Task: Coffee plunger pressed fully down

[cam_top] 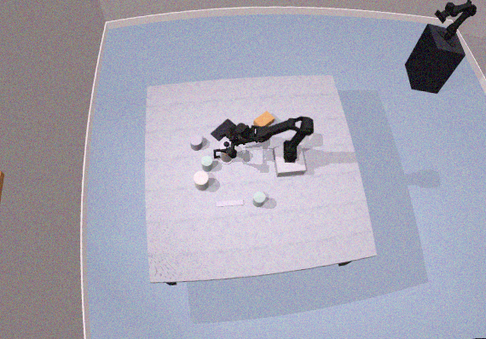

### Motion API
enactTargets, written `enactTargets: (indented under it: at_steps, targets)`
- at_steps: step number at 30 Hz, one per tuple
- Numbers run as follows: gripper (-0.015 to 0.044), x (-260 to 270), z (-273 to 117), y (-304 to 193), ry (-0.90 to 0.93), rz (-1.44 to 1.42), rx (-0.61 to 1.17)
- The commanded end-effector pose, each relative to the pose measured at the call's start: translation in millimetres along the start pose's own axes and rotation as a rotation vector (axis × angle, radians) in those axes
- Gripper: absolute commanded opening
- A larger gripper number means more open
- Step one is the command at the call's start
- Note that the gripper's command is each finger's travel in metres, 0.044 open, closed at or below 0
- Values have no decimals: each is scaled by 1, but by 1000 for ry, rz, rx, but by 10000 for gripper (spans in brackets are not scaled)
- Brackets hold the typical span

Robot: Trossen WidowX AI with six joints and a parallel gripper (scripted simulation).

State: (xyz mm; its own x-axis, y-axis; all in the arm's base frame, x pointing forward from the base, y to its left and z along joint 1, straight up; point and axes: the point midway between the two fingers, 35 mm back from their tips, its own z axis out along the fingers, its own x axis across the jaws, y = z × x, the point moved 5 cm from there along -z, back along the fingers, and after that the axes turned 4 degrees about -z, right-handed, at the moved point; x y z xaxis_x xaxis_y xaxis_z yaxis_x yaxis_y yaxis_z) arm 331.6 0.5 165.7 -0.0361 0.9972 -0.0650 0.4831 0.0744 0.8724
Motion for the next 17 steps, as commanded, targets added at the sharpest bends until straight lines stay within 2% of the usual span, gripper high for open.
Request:
enactTargets:
  at_steps: [1, 5, 17]
  targets:
    - [440, -2, -24, 25, -3, 2, -18]
    - [440, -5, -64, 47, -4, 5, -6]
    - [440, -4, -64, 44, -4, 5, -5]
